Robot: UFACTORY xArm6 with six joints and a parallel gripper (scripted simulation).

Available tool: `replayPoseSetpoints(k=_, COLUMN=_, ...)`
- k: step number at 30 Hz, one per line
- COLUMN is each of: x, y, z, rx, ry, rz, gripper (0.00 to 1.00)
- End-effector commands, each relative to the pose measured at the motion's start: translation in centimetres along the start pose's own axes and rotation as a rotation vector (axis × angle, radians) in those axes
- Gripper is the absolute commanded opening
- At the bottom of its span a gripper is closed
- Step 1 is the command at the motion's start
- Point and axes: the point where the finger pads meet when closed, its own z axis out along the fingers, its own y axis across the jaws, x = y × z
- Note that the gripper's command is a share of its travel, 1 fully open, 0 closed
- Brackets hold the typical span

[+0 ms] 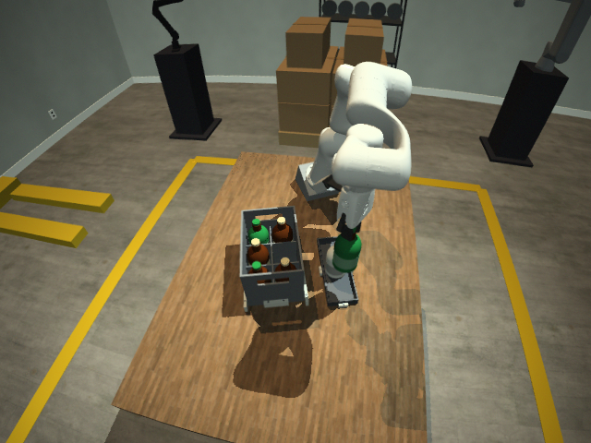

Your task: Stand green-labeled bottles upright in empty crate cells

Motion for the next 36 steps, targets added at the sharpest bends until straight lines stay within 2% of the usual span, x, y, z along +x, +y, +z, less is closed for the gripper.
replayPoseSetpoints(k=1, x=0.0, y=0.0, z=-0.2, rx=0.003, ry=-0.002, rz=-0.001, gripper=0.00)
replayPoseSetpoints(k=24, x=0.0, y=0.0, z=-2.2, rx=0.003, ry=-0.002, rz=-0.001, gripper=0.00)
replayPoseSetpoints(k=36, x=0.0, y=0.0, z=-2.4, rx=0.003, ry=-0.002, rz=-0.001, gripper=0.00)
